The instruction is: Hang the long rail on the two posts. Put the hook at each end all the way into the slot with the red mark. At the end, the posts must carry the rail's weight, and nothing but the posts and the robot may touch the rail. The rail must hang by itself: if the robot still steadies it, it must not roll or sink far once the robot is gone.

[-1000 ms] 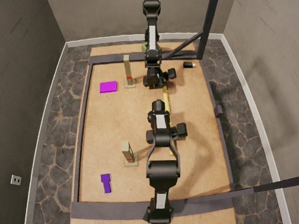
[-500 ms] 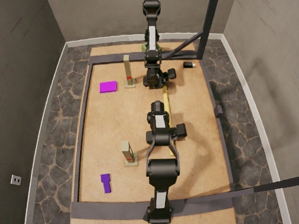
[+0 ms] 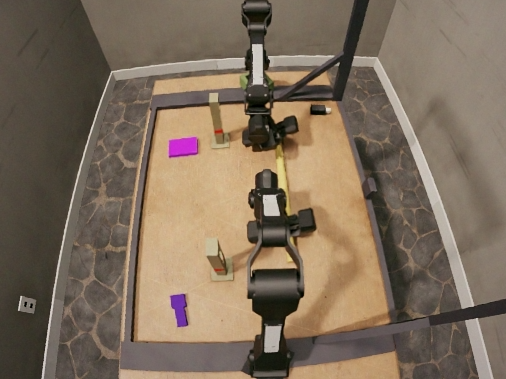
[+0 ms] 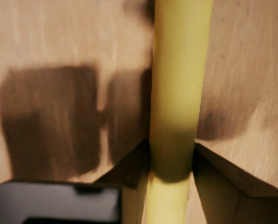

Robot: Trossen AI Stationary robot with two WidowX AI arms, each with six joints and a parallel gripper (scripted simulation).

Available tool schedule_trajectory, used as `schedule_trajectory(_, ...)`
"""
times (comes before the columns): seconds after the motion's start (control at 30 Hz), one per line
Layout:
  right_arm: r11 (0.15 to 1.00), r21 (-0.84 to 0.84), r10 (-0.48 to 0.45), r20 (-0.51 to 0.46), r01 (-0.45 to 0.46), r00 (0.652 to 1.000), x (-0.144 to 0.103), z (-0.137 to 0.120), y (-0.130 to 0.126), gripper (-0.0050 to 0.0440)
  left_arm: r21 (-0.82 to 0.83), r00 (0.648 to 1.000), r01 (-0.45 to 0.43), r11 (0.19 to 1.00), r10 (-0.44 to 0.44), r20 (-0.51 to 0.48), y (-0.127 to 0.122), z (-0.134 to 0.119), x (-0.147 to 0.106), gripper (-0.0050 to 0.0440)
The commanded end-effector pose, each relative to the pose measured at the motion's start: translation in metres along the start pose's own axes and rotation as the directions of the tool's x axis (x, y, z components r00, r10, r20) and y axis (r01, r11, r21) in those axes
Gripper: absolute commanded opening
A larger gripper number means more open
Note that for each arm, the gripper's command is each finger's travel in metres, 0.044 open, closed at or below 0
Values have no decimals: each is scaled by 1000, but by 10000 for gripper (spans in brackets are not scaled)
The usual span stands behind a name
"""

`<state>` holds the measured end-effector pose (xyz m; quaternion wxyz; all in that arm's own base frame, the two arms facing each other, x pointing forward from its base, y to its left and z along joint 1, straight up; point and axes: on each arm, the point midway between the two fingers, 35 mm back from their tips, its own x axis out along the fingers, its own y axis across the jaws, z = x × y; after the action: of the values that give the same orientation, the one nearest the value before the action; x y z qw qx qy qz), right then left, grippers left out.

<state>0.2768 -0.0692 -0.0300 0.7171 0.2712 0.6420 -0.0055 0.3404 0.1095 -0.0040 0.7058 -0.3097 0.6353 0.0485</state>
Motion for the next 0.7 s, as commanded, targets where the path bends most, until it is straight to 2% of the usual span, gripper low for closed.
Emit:
schedule_trajectory(0.0,1000,-3,-1,10,1,1000,-1,2,-1,179,12,1000,9,1000,-9,13,-3,3,-4,-50)
schedule_trajectory(0.07,1000,-3,-1,10,1,1000,-1,2,-1,179,12,1000,9,1000,-9,13,-3,3,-4,-50)
schedule_trajectory(0.1,1000,1,-5,-2,5,1000,0,1,-3,203,12,1000,9,1000,-9,13,-3,3,-4,-50)
schedule_trajectory(0.27,1000,-12,-8,29,8,1000,-30,8,0,323,12,1000,9,1000,-9,13,-3,3,-4,-50)
schedule_trajectory(0.43,1000,-12,-9,29,9,1000,-69,7,0,440,12,1000,9,1000,-9,13,-3,3,-4,-50)
schedule_trajectory(0.5,1000,-12,-10,29,10,1000,-79,7,0,440,12,1000,9,1000,-9,13,-3,3,-4,-50)
schedule_trajectory(0.57,1000,-10,-15,27,15,1000,-79,7,1,392,12,1000,9,1000,-9,13,-3,3,-4,-50)
schedule_trajectory(0.63,1000,-10,-15,27,15,1000,-79,7,1,392,12,1000,9,1000,-9,13,-3,3,-4,-50)
schedule_trajectory(0.67,1000,-3,-20,4,20,1000,-72,6,-1,368,12,1000,9,1000,-9,13,-3,3,-4,-50)
